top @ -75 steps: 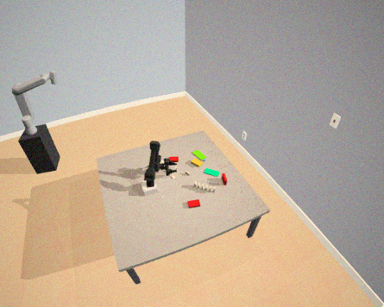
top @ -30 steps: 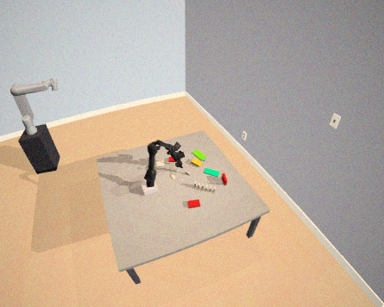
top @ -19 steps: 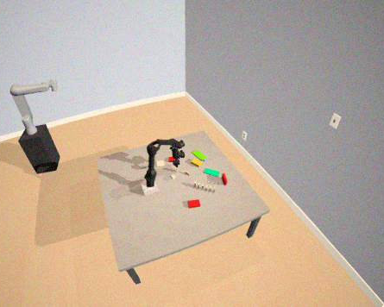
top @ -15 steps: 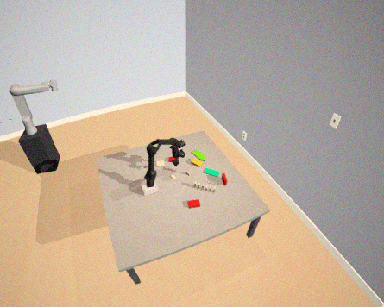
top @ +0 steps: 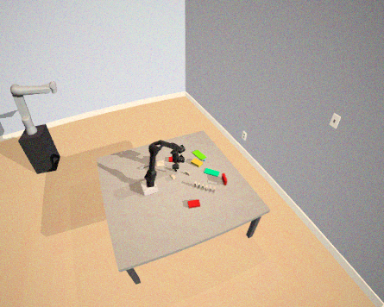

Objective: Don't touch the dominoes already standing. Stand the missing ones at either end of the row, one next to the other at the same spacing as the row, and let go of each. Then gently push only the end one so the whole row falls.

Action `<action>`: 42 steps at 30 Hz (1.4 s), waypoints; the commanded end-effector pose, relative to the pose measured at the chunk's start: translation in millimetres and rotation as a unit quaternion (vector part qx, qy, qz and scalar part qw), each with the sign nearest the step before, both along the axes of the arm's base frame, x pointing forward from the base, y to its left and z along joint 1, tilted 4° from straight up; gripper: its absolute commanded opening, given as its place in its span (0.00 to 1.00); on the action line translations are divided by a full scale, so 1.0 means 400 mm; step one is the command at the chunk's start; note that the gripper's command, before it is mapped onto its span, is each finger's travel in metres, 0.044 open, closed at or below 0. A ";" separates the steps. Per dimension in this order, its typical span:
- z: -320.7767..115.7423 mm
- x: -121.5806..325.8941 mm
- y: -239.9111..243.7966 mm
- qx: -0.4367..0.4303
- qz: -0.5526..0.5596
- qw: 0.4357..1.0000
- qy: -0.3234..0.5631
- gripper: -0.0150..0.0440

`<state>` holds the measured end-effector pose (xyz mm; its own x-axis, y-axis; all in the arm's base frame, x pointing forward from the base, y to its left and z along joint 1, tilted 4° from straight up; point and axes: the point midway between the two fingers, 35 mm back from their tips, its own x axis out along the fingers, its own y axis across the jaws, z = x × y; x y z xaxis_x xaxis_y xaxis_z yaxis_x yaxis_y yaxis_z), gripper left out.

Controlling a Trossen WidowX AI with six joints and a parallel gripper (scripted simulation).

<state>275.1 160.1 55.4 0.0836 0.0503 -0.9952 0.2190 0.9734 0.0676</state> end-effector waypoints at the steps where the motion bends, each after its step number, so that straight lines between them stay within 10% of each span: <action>1: -0.014 0.000 0.003 0.003 -0.002 1.000 0.000 1.00; 13: -0.048 0.002 0.004 0.003 -0.002 1.000 0.000 1.00; 26: -0.048 0.002 0.004 0.003 -0.002 1.000 0.000 0.44; 36: -0.042 0.003 0.004 0.003 -0.002 1.000 0.000 0.44; 42: 0.182 0.002 0.000 0.002 -0.001 1.000 -0.002 0.44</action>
